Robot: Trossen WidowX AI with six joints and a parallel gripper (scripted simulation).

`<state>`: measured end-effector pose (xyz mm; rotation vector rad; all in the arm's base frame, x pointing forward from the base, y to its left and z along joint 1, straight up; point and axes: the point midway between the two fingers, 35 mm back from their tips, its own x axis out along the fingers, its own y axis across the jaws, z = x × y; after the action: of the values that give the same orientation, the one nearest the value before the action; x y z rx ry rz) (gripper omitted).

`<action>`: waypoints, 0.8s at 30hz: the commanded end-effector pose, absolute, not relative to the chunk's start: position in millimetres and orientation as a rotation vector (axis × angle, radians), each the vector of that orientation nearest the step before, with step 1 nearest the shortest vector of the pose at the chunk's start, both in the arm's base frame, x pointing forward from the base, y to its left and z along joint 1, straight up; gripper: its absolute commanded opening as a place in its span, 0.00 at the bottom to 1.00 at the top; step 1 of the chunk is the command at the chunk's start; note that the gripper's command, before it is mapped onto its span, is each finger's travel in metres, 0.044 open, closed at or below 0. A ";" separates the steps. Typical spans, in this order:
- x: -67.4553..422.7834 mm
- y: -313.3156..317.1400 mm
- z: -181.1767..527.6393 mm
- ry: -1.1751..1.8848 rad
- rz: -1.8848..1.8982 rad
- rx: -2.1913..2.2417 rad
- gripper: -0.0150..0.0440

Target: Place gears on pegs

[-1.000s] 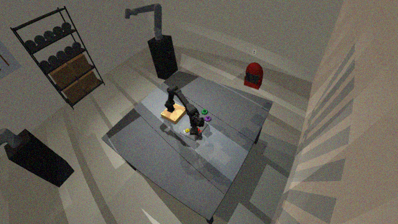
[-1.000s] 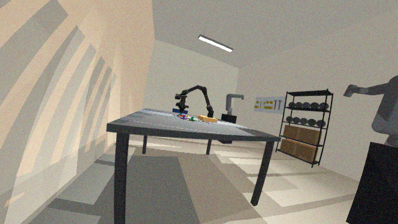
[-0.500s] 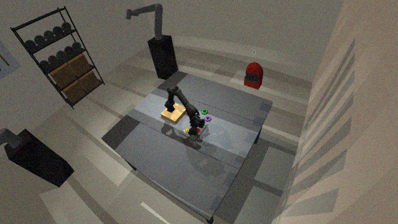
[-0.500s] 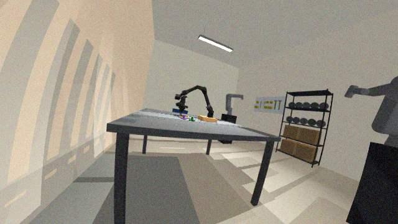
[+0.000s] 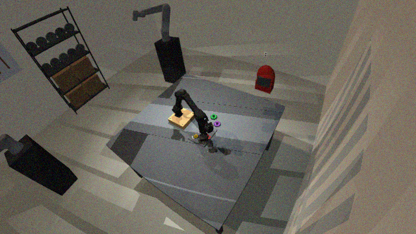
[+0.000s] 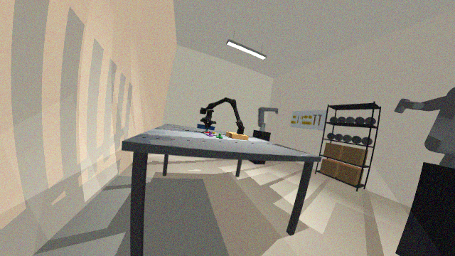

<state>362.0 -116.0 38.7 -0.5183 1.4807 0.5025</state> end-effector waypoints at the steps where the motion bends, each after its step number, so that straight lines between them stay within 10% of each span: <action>1: 362.7 -115.6 37.5 1.460 0.590 -0.610 0.25; 24: 362.6 -116.0 35.2 1.530 0.227 -0.237 0.25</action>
<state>361.9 -115.9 36.1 -0.3161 1.5194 0.3069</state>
